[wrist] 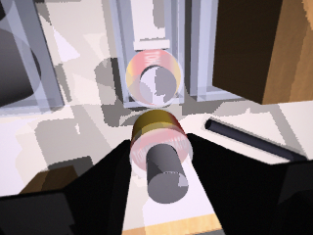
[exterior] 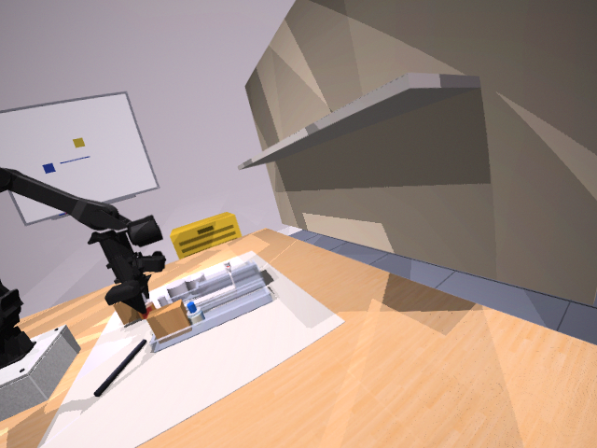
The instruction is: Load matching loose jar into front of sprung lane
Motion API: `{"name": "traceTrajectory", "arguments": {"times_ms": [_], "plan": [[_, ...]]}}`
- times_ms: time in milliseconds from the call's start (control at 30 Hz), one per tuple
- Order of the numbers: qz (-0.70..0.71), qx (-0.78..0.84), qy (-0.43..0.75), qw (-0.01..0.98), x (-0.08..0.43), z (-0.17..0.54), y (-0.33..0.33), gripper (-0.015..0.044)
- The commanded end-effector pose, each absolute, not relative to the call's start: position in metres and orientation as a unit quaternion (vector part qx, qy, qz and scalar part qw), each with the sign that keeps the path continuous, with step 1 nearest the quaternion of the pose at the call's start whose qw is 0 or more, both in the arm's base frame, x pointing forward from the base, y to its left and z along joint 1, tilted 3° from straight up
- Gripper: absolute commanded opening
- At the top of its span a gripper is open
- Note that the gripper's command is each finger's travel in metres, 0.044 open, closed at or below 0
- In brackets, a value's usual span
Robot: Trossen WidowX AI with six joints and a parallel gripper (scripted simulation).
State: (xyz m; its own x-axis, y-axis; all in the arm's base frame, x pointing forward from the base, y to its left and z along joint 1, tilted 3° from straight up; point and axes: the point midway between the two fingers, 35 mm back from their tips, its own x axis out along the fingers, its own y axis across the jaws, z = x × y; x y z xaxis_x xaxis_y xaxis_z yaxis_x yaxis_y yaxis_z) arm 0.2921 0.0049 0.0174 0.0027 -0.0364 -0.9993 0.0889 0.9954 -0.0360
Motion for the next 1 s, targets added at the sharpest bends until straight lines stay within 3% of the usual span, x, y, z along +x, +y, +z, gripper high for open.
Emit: {"name": "traceTrajectory", "arguments": {"times_ms": [0, 967], "plan": [[-0.047, 0.021, 0.705, 0.708, 0.294, 0.016, 0.004, 0.0], [-0.047, 0.02, 0.704, 0.708, 0.308, 0.016, 0.003, 0.0]]}}
